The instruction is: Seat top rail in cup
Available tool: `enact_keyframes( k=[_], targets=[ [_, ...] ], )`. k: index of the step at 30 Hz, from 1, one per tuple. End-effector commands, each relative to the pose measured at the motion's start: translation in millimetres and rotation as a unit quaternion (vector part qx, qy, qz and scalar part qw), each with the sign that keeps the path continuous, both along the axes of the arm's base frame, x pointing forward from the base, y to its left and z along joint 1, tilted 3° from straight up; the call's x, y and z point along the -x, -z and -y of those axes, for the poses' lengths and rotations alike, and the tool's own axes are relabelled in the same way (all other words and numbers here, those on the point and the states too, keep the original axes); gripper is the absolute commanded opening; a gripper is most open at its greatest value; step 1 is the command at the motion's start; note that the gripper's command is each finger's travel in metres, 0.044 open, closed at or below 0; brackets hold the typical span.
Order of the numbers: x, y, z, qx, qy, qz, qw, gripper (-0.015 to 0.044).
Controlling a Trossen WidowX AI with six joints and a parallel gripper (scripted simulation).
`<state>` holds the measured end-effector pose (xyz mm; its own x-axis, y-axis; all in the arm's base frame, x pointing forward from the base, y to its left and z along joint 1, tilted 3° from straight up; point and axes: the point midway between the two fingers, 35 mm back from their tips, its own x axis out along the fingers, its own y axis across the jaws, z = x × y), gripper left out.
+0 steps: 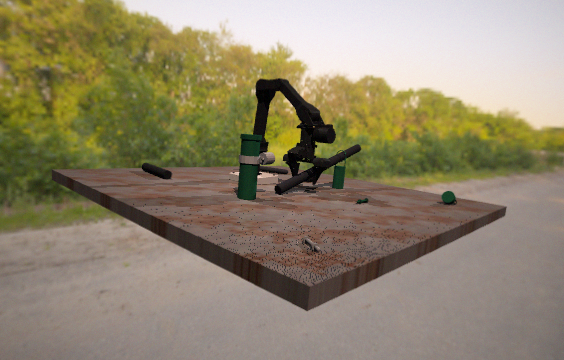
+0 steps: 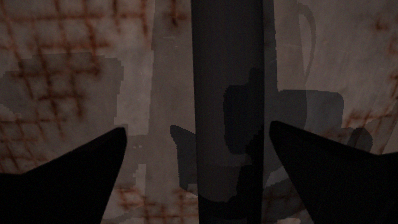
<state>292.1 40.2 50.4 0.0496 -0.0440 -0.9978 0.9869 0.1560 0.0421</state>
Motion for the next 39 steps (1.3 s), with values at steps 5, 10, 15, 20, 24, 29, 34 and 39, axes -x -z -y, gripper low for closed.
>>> enact_keyframes(
  k=[5, 10, 15, 20, 24, 29, 34, 39],
  targets=[
    [2.4, 8.8, 0.2, -0.001, -0.003, -0.004, 1.000, 0.0387],
    [2.4, 8.8, 0.2, -0.001, -0.003, -0.004, 1.000, 0.0276],
    [2.4, 8.8, 0.2, -0.001, -0.003, -0.004, 1.000, 0.0242],
    [2.4, 8.8, 0.2, -0.001, -0.003, -0.004, 1.000, 0.0209],
    [2.4, 8.8, 0.2, -0.001, -0.003, -0.004, 1.000, 0.0183],
    [2.4, 8.8, 0.2, -0.001, -0.003, -0.004, 1.000, 0.0149],
    [2.7, 7.1, 0.4, -0.001, -0.003, -0.004, 1.000, 0.0077],
    [3.5, 0.7, 2.0, 0.005, -0.001, -0.004, 1.000, 0.0000]
  ],
)
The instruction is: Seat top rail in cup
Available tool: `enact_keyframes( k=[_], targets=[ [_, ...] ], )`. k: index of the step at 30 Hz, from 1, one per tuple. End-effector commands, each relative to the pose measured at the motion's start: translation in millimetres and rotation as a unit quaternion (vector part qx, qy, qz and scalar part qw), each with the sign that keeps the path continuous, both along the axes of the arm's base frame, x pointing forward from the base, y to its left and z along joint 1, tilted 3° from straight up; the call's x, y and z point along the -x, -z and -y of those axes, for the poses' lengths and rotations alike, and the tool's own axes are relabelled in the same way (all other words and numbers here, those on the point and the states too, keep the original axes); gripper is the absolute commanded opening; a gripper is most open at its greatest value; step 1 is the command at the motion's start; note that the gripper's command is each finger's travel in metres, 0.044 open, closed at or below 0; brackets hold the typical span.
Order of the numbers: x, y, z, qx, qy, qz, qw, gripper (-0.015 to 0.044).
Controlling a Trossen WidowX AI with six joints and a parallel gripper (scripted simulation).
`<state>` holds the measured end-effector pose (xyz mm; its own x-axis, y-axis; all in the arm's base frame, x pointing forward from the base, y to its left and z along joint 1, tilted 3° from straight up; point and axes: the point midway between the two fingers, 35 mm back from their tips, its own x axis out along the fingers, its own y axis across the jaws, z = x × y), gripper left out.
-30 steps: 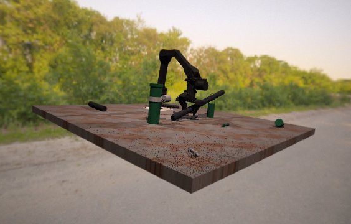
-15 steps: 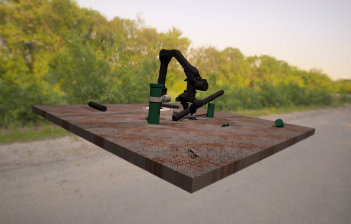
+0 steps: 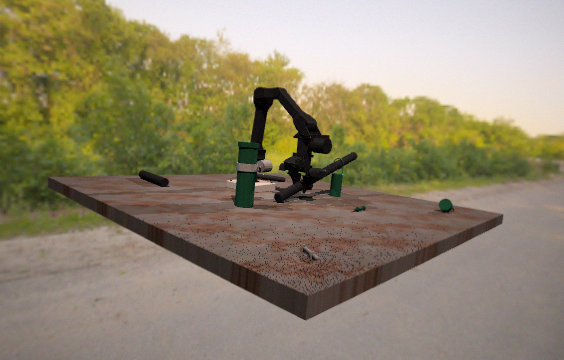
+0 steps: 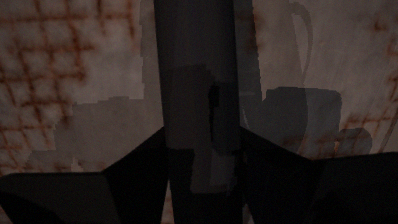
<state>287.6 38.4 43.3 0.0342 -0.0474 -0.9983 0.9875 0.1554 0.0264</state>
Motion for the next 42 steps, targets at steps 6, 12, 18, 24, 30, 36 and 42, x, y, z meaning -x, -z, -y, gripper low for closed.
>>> enact_keyframes(
  k=[6, 12, 18, 24, 30, 36, 42],
  targets=[
    [1, -34, 10, 0.057, 0.009, 0.010, 0.998, 0.0000],
    [7, -72, 22, 0.124, 0.021, 0.022, 0.992, 0.0000],
    [7, -77, 24, 0.132, 0.022, 0.024, 0.991, 0.0000],
    [9, -70, 22, 0.123, 0.020, 0.017, 0.992, 0.0000],
    [9, -71, 22, 0.123, 0.020, 0.017, 0.992, 0.0000],
    [8, -75, 23, 0.123, 0.020, 0.017, 0.992, 0.0000],
    [5, -79, 24, 0.123, 0.020, 0.017, 0.992, 0.0000]
  ],
)
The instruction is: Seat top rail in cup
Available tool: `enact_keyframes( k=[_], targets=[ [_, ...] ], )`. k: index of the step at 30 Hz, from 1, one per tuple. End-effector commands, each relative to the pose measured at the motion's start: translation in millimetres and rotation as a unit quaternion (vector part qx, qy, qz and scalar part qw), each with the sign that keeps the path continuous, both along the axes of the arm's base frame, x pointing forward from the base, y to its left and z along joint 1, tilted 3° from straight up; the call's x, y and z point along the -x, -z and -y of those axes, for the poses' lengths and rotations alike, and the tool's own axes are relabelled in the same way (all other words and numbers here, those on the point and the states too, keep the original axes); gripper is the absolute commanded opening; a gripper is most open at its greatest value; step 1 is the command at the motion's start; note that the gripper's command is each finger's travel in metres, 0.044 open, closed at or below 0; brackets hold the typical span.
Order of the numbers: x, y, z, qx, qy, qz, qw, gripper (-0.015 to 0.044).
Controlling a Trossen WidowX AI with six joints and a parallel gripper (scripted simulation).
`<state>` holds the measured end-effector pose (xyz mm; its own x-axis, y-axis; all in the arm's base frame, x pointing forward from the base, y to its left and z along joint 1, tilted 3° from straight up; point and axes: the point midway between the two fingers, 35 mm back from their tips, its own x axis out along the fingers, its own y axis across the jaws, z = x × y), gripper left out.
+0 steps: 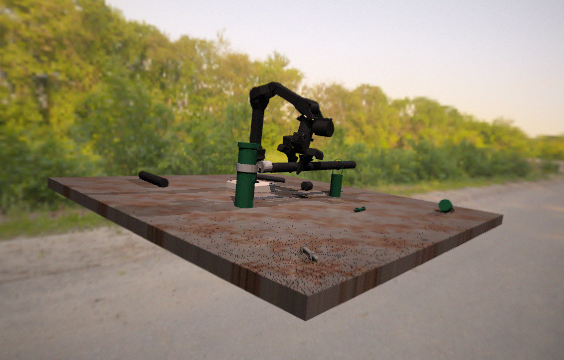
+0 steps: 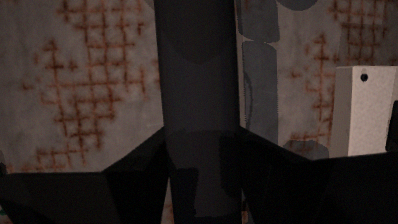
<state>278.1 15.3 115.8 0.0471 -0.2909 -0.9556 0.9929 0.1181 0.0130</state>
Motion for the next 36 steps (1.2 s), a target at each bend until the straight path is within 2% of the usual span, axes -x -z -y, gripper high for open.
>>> enact_keyframes(
  k=[1, 36],
  targets=[
    [-5, -7, 1, 0.001, -0.002, 0.007, 1.000, 0.0000],
    [-5, -4, 19, -0.003, -0.003, -0.004, 1.000, 0.0000]
  ],
)
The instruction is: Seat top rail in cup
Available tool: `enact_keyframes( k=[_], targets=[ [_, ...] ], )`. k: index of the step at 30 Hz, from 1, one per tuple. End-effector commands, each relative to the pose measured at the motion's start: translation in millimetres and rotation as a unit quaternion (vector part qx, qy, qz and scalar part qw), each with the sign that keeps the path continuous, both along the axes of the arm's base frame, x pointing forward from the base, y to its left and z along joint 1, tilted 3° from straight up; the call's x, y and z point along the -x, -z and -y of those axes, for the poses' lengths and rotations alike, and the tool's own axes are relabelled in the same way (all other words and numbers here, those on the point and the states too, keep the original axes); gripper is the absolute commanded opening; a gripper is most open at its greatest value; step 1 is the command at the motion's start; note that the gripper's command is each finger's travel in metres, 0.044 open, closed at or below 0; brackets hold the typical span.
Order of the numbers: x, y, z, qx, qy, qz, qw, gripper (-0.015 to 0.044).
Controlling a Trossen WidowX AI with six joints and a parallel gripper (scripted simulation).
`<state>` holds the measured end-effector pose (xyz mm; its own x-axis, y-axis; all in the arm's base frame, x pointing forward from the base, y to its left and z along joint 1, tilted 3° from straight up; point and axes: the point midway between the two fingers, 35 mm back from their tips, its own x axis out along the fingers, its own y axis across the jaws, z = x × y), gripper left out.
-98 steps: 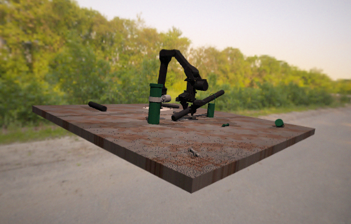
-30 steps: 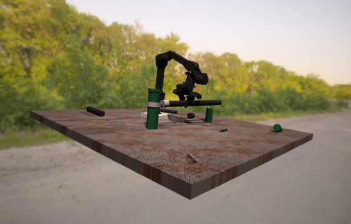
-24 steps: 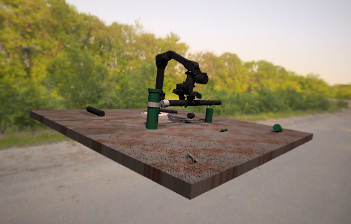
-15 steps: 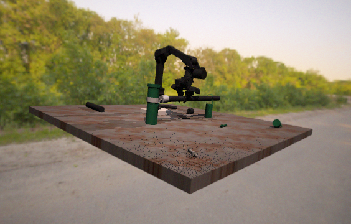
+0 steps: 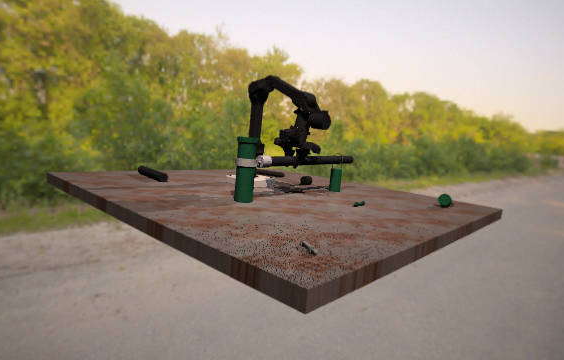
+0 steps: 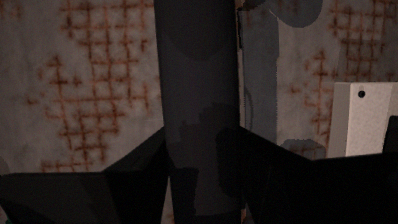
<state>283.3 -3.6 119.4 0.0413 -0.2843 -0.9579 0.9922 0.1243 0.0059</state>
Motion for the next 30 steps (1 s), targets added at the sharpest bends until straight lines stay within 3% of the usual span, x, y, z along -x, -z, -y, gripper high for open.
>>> enact_keyframes(
  k=[1, 30],
  targets=[
    [0.0, -0.1, -0.1, 0.000, 0.000, 0.000, 1.000, 0.0000],
    [-1.7, -1.7, 1.8, 0.003, -0.002, 0.001, 1.000, 0.0000]
  ],
)
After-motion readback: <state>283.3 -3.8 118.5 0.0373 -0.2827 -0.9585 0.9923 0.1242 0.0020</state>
